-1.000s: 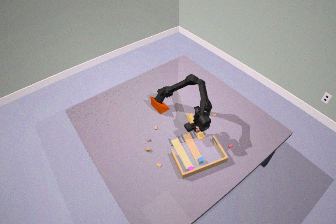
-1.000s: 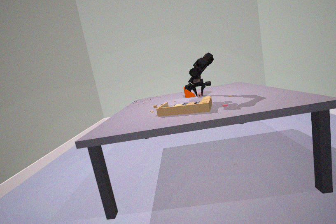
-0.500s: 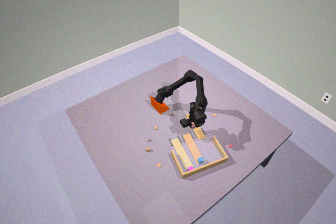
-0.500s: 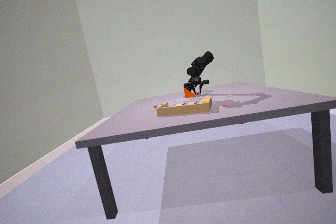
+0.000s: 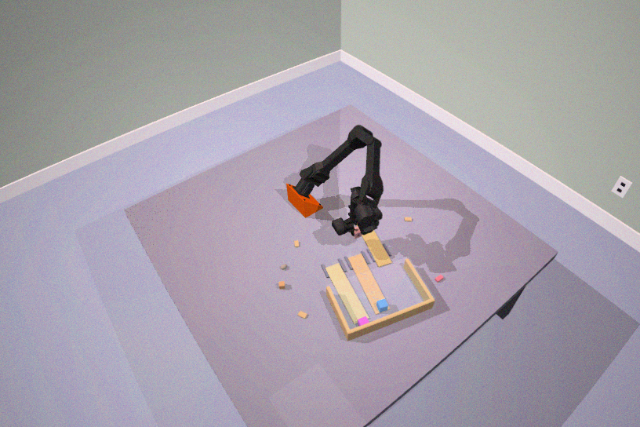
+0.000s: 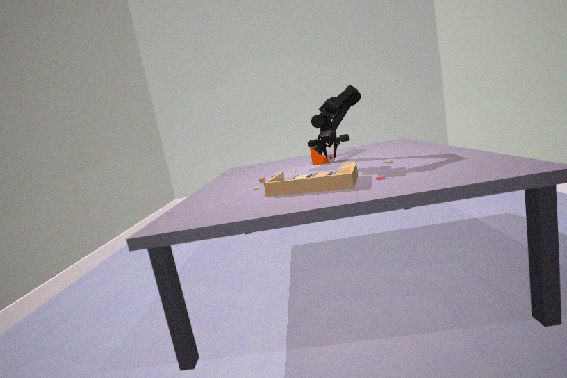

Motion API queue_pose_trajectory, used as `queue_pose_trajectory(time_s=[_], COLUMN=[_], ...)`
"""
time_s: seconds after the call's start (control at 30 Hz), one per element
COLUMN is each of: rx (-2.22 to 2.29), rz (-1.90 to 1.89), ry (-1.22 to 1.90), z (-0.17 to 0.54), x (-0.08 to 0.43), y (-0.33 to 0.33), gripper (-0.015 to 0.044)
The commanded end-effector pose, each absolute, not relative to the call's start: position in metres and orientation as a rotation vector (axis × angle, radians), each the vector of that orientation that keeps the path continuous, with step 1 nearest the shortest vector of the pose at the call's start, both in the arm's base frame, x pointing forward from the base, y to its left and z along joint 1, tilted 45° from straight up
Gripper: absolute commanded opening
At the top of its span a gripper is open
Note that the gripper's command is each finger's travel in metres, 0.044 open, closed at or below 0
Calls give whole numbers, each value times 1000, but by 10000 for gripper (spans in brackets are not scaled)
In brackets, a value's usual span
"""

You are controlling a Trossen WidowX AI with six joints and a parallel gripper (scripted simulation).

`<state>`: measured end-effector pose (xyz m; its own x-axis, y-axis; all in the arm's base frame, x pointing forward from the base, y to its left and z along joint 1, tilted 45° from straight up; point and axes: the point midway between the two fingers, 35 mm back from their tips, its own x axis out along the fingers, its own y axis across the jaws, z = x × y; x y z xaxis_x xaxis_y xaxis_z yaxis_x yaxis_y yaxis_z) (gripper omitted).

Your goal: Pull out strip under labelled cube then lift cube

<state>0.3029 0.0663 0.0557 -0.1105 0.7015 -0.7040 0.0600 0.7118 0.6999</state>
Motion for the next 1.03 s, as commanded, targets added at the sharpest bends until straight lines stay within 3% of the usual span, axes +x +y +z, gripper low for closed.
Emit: queue_pose_trajectory(time_s=[0.0, 1.0], rx=[627, 626], rz=[607, 605], ry=[1604, 1605], z=[54, 80], x=[293, 297], y=[62, 37], gripper=[0, 0])
